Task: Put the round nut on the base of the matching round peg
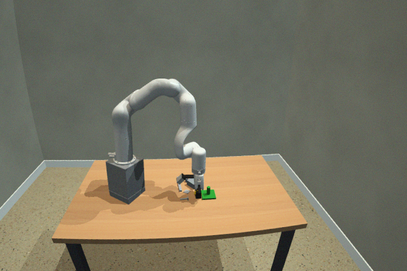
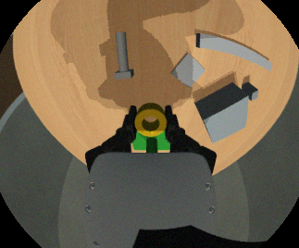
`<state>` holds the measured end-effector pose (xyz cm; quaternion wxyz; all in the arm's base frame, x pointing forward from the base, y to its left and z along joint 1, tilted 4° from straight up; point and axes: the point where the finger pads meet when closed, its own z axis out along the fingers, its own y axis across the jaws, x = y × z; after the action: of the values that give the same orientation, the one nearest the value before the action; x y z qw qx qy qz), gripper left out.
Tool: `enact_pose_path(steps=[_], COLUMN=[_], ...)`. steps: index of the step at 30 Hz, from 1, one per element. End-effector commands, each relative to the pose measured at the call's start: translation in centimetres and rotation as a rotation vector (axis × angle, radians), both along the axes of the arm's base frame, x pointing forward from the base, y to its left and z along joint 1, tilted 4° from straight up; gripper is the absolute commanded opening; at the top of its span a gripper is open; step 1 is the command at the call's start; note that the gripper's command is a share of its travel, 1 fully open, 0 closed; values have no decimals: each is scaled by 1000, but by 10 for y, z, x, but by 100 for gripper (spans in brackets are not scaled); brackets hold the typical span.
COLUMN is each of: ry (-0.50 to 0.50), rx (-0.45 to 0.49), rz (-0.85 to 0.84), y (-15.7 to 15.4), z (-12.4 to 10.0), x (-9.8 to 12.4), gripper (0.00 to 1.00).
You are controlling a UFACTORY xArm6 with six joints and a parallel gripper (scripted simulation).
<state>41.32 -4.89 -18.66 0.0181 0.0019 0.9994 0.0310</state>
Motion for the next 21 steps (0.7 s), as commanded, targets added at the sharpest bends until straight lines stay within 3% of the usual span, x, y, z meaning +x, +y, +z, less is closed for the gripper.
enact_pose_path(steps=[1, 21], ry=[-3, -3], rx=[0, 0], rz=[0, 0], y=[0, -1], z=[1, 7], x=[1, 1], gripper=[0, 0])
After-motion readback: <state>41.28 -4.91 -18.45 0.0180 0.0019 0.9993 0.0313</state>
